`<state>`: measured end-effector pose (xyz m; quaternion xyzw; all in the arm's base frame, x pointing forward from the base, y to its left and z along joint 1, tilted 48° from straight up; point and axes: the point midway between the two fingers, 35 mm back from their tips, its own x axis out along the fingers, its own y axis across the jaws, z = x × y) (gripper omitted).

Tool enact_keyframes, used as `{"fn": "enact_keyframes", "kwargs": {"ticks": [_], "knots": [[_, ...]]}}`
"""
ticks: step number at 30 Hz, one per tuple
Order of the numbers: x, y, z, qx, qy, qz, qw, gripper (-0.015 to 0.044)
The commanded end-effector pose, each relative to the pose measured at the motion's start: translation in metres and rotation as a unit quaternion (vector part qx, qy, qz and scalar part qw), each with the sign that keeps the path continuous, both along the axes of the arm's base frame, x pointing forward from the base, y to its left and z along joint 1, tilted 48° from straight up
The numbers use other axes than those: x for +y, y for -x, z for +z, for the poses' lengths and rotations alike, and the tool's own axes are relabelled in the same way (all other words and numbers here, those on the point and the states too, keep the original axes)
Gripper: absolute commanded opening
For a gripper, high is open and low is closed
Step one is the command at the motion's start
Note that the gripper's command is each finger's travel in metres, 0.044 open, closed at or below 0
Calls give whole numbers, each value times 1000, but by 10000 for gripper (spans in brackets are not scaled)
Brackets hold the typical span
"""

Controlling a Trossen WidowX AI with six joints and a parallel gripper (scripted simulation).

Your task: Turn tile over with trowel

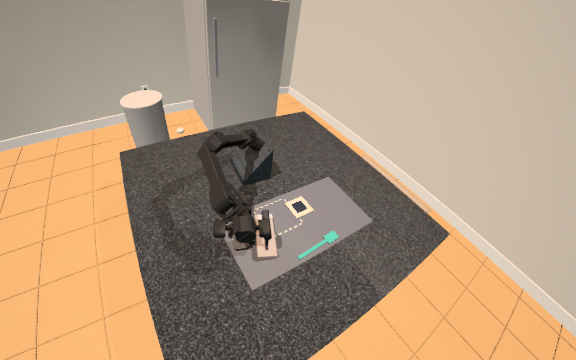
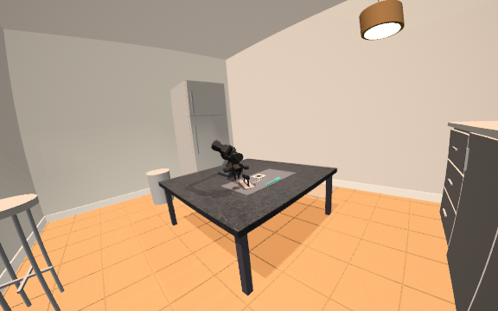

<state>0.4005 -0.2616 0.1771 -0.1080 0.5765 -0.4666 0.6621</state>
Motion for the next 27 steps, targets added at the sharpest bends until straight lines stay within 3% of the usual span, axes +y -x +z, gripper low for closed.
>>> {"fn": "enact_keyframes", "kwargs": {"ticks": [1, 3, 7, 23, 27], "knots": [[0, 0, 0, 0, 0, 0, 1000, 100], [0, 0, 0, 0, 0, 0, 1000, 100], [0, 0, 0, 0, 0, 0, 1000, 0], [0, 0, 0, 0, 0, 0, 1000, 0], [0, 0, 0, 0, 0, 0, 1000, 100]]}}
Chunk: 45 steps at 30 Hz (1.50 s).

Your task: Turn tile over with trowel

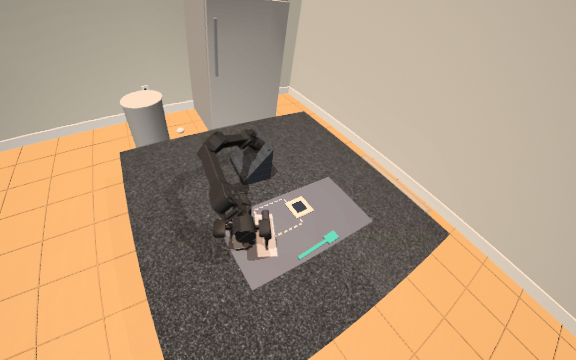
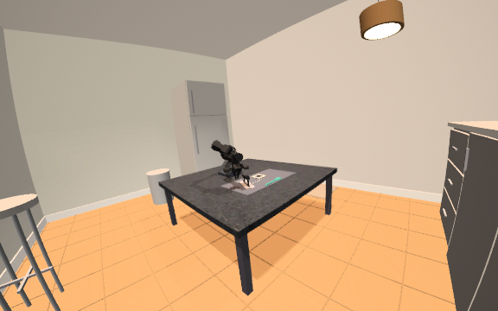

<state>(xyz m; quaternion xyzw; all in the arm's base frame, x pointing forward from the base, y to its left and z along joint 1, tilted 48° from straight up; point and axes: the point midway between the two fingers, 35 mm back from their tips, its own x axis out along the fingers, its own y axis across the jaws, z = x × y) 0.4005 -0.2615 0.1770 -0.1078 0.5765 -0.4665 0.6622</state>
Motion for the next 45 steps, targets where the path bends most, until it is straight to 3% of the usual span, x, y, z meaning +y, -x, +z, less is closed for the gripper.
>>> {"fn": "enact_keyframes", "kwargs": {"ticks": [1, 21, 25, 41, 45], "knots": [[0, 0, 0, 0, 0, 0, 1000, 100], [0, 0, 0, 0, 0, 0, 1000, 100], [0, 0, 0, 0, 0, 0, 1000, 0], [0, 0, 0, 0, 0, 0, 1000, 0], [0, 0, 0, 0, 0, 0, 1000, 100]]}}
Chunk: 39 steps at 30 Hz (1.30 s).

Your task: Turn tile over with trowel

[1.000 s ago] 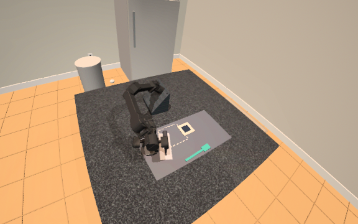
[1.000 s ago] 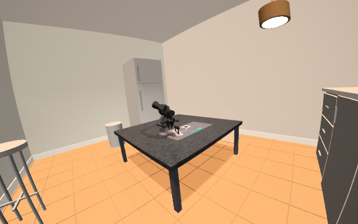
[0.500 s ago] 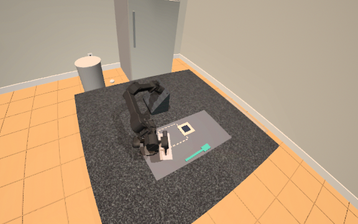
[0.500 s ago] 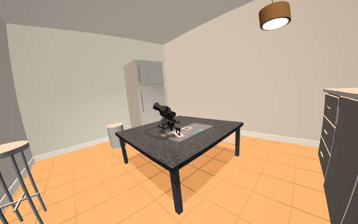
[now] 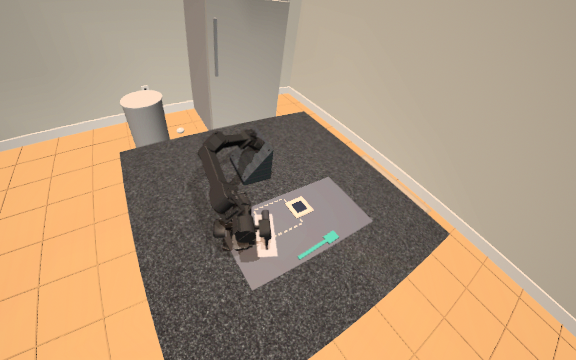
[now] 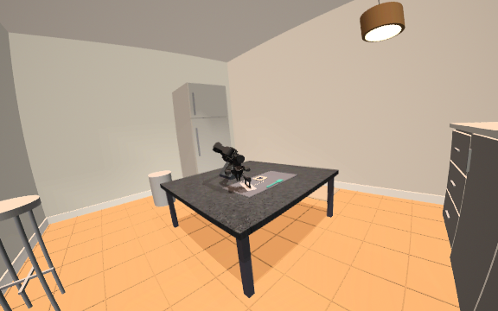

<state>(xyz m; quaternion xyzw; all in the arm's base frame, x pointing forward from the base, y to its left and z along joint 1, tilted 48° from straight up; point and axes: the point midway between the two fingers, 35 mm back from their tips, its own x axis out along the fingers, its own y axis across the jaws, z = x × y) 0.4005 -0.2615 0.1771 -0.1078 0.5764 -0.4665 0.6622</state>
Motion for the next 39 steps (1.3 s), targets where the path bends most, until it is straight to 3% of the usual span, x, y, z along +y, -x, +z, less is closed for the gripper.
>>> {"fn": "enact_keyframes", "kwargs": {"ticks": [1, 7, 13, 39], "knots": [[0, 0, 0, 0, 0, 0, 1000, 126], [52, 4, -37, 6, -8, 3, 1000, 270], [101, 22, -70, 15, -9, 6, 1000, 270], [77, 24, -93, 14, -9, 6, 1000, 270]]}}
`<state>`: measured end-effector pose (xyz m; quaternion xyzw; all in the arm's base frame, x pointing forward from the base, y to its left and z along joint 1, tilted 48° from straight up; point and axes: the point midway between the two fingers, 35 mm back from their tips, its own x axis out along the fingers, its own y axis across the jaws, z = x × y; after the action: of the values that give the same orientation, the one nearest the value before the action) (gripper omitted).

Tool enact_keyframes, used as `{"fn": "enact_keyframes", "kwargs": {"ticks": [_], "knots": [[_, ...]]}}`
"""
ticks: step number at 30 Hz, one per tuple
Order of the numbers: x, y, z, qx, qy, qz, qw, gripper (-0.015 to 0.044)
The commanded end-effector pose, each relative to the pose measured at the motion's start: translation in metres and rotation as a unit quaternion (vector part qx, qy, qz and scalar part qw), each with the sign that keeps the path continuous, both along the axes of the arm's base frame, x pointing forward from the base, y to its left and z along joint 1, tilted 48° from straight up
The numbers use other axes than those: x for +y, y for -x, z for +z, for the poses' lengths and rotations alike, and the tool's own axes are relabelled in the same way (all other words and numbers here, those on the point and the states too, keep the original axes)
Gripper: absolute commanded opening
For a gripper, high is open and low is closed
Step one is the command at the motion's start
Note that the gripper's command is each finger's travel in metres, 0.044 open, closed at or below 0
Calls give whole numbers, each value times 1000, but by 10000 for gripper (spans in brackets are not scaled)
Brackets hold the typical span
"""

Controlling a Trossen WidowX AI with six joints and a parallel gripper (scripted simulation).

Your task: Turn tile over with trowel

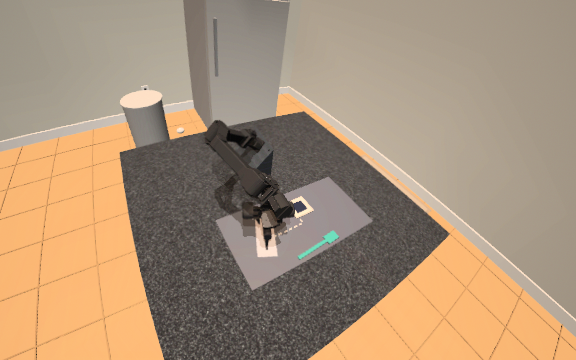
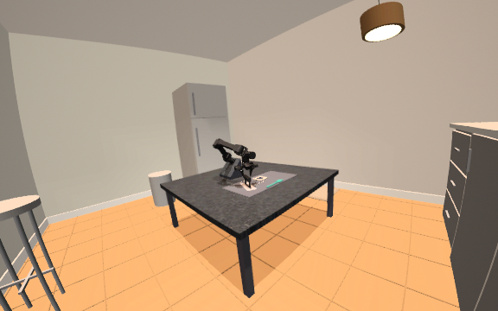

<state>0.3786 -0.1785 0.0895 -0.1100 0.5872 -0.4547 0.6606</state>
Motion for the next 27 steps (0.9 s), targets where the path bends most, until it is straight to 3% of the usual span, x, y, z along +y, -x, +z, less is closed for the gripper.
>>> {"fn": "enact_keyframes", "kwargs": {"ticks": [1, 9, 15, 27], "knots": [[-7, 3, -6, 4, 1, -1, 1000, 270], [-15, 4, -13, 4, 1, -1, 1000, 270], [-15, 4, -13, 4, 1, -1, 1000, 132], [-15, 4, -13, 4, 1, -1, 1000, 130]]}}
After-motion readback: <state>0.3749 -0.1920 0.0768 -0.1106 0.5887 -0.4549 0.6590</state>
